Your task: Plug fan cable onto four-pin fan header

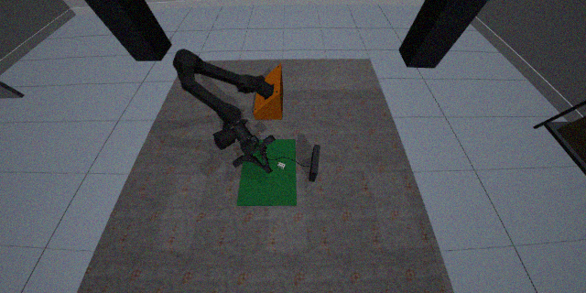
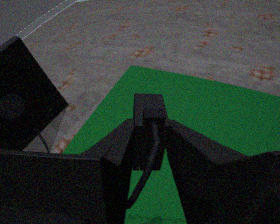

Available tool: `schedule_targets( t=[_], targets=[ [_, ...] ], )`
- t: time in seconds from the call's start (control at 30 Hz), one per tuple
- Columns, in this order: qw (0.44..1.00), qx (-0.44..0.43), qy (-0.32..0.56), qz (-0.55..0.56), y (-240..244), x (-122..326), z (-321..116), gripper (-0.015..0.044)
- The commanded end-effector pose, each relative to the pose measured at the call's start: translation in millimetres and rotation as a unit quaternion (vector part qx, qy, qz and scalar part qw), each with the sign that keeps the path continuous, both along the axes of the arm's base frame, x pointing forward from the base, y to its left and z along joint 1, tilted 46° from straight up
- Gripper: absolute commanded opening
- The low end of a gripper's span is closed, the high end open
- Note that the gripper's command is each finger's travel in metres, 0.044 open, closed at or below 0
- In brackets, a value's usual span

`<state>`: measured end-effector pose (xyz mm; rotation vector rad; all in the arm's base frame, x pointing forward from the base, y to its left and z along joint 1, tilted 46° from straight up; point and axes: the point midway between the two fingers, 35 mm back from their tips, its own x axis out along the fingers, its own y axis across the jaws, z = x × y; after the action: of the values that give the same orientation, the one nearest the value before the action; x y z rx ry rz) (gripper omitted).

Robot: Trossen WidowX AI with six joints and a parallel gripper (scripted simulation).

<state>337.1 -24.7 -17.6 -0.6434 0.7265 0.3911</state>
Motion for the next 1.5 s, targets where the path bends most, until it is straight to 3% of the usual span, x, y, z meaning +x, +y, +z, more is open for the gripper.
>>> schedule_targets(
  t=[0.0, 1.47],
  targets=[
    [1.000, 0.001, -0.016, 0.013, 0.4, -4.2, 2.7, 0.0000],
    [0.977, -0.037, -0.179, 0.106, 1.5, -29.6, 44.6, 0.0000]
  ],
)
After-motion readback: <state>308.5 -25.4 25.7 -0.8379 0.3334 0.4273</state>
